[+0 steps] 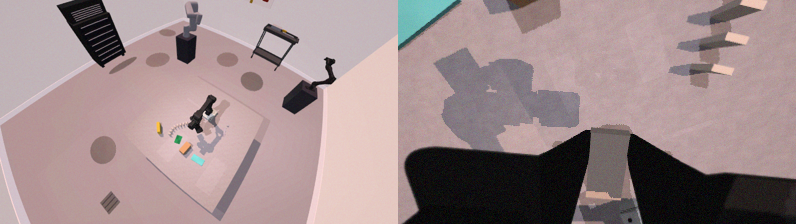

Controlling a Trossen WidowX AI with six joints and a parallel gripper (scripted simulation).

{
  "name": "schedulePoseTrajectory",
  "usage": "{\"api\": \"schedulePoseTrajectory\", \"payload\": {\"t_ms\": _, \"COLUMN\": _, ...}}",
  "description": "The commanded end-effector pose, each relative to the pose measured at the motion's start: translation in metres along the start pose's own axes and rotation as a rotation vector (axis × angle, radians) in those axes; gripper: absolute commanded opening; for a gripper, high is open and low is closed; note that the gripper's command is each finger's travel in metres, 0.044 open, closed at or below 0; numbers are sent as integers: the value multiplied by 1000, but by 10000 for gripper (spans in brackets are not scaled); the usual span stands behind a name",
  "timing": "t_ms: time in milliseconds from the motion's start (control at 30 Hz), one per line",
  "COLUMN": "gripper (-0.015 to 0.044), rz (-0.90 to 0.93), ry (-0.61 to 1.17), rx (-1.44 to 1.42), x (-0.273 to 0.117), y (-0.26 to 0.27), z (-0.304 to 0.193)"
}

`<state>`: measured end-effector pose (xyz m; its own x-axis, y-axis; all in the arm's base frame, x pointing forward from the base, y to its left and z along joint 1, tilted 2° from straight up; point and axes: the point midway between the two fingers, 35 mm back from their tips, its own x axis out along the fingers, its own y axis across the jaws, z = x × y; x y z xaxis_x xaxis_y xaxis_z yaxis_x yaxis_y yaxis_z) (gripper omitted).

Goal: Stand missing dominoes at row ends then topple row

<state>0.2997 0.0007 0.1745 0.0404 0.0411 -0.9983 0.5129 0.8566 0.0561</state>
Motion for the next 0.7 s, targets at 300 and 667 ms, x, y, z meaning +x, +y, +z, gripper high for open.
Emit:
{"api": "schedulePoseTrajectory", "payload": {"t_ms": 300, "gripper": 107, "rz": 10, "ry": 0, "rx": -1634, "x": -2, "y": 101, "z": -64}}
{"api": "schedulePoseTrajectory", "payload": {"t_ms": 667, "gripper": 107, "rz": 13, "ry": -2, "rx": -1955, "x": -2, "y": 118, "z": -81}}
